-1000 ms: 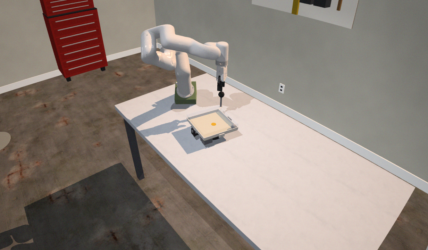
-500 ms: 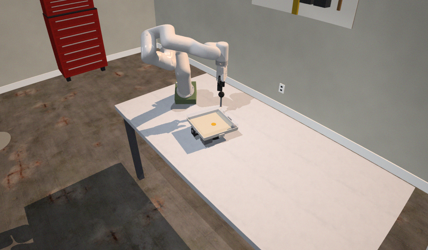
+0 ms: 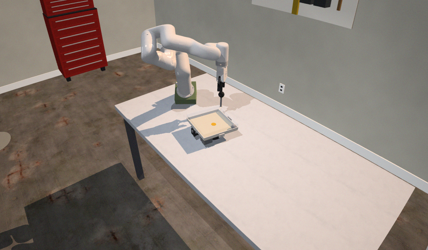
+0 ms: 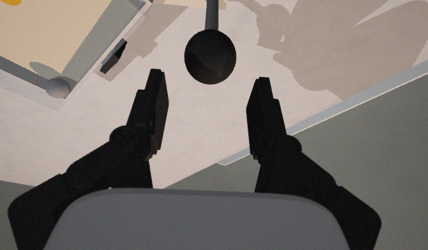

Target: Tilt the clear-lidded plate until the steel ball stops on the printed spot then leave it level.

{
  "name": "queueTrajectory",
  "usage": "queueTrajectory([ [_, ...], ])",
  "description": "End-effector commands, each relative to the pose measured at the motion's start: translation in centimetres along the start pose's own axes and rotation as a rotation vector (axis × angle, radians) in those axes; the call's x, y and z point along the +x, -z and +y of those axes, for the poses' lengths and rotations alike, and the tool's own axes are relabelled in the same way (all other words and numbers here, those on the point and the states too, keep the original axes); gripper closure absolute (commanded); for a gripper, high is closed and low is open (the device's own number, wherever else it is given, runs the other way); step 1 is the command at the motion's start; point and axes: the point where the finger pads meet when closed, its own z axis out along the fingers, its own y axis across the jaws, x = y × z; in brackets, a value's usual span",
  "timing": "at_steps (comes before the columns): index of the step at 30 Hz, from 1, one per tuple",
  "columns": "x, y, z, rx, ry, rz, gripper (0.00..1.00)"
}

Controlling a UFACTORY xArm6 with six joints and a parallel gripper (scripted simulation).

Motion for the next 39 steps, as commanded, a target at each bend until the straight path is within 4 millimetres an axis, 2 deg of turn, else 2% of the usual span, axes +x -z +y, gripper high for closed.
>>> queueTrajectory([
  [1,-0.1,-0.2,0.0,-0.001,-0.001,-0.002,0.39],
  [39,-0.4,-2.1,0.0,-0.001,-0.001,-0.002,0.39],
])
